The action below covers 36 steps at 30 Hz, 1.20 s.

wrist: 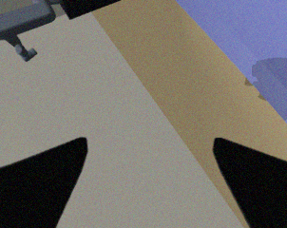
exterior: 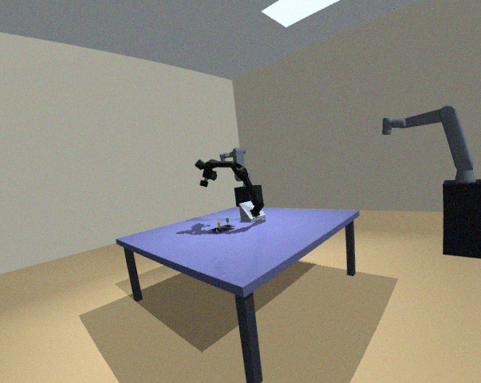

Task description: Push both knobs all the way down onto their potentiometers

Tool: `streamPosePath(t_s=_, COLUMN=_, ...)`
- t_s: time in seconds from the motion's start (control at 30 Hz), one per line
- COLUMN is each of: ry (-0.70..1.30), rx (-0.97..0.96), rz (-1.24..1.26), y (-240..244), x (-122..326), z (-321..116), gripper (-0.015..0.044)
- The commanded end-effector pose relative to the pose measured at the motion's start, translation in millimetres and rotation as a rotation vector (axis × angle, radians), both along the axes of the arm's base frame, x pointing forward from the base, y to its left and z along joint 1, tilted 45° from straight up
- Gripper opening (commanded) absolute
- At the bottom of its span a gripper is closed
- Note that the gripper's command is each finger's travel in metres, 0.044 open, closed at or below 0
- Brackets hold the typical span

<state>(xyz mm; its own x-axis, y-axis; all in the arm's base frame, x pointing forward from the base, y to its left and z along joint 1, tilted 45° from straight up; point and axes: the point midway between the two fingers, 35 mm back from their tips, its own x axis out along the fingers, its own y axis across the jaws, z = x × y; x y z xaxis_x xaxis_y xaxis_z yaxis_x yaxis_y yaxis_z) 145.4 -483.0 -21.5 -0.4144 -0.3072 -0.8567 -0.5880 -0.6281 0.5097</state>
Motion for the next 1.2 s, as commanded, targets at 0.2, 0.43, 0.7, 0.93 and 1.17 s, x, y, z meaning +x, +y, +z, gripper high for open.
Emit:
streamPosePath(t_s=0.2, ry=0.012, rx=0.104, rz=0.159, y=13.4, x=12.2, z=0.3, gripper=0.0216)
streamPosePath(t_s=0.43, ry=0.023, rx=0.23, rz=0.368, y=31.5, x=27.2, z=1.2, gripper=0.0033)
streamPosePath(t_s=0.7, ry=0.029, rx=0.363, rz=0.612, y=53.4, x=43.3, z=3.0, gripper=0.0)
streamPosePath(t_s=0.93, ry=0.029, rx=0.469, rz=0.831, y=73.6, x=56.4, z=5.2, gripper=0.0)
streamPosePath(t_s=1.17, ry=0.024, rx=0.565, rz=1.054, y=94.7, x=68.5, z=8.1, gripper=0.0)
